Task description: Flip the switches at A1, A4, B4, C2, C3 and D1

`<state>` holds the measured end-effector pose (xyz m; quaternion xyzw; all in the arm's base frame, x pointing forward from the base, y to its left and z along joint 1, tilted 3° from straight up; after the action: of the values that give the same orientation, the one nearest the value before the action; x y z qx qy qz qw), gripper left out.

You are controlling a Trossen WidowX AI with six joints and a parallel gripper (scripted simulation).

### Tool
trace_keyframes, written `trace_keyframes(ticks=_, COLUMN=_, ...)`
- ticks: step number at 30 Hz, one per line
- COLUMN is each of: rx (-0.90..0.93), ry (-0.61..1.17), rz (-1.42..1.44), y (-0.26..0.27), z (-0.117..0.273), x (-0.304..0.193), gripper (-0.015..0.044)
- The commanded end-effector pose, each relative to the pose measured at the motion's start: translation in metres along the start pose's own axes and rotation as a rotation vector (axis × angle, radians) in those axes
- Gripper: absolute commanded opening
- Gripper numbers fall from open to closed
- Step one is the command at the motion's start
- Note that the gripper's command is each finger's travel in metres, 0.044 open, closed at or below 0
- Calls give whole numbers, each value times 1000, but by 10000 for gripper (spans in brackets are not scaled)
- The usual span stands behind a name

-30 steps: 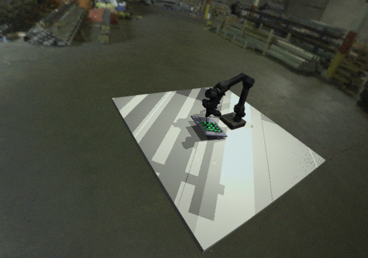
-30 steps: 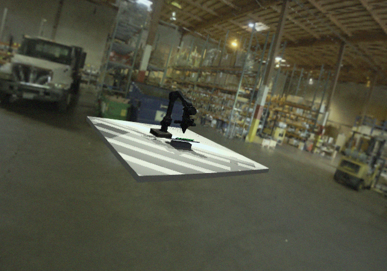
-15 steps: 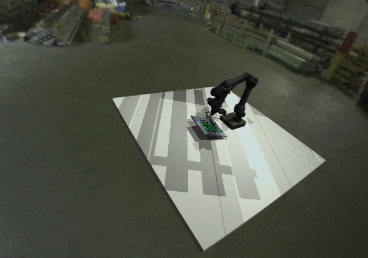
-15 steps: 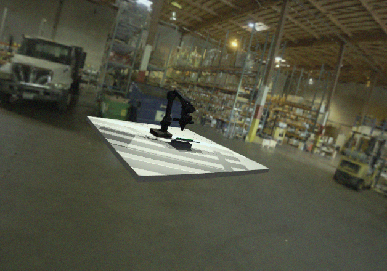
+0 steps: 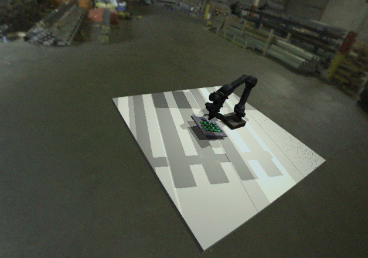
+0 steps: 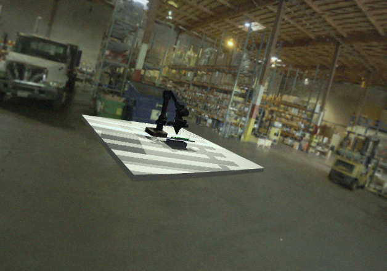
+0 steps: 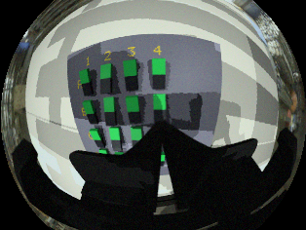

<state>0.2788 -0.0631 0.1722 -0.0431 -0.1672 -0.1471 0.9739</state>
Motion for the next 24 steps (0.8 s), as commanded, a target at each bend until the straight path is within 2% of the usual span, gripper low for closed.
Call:
trace_keyframes(ticks=1, rx=-4, ry=7, rz=3, y=0, z=-6, x=-2, gripper=0)
trace_keyframes(ticks=24, rx=-4, ry=7, rz=3, y=0, z=-20, x=-2, gripper=0)
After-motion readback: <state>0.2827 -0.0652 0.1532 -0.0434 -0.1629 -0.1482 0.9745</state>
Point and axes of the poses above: the point midway between the two fingers, 35 mm back from their tips, its own z axis back along the fingers, its own y axis across the jaws, x = y × z, the point moved 7 cm from there along z, back along the fingers, and after that the axes turned 2 degrees about z, right-handed, at the moved point
